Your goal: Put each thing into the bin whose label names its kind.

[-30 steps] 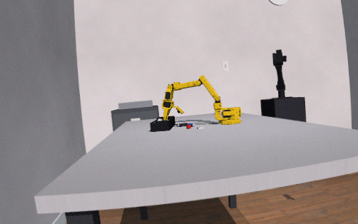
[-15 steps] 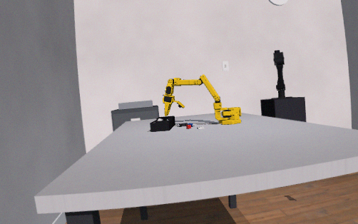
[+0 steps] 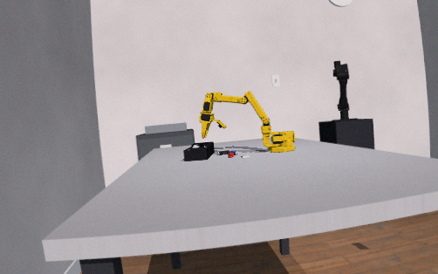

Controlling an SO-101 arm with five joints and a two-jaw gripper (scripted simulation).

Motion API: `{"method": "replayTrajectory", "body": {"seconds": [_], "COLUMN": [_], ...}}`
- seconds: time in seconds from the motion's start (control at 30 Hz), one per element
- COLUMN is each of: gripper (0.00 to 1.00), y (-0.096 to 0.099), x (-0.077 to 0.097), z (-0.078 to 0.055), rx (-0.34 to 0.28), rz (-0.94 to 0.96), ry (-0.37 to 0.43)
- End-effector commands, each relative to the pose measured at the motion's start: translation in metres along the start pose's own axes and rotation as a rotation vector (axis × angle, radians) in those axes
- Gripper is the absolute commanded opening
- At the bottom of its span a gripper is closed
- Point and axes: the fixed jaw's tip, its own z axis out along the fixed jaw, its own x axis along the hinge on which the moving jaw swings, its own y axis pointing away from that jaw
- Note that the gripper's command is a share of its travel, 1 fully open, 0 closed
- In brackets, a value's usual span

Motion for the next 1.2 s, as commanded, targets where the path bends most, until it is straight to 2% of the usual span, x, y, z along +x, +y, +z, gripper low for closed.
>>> {"method": "replayTrajectory", "body": {"seconds": [0.0,0.77,1.17], "gripper": [0.17,0.17,0.17], "y": [0.0026,0.002,-0.0025], "x": [0.0083,0.0079,0.0051], "z": [-0.016,-0.0159,-0.0157], "rx": [-0.002,-0.001,0.006], "rz": [0.001,0.01,0.083], "ry": [0.07,0.069,0.061]}}
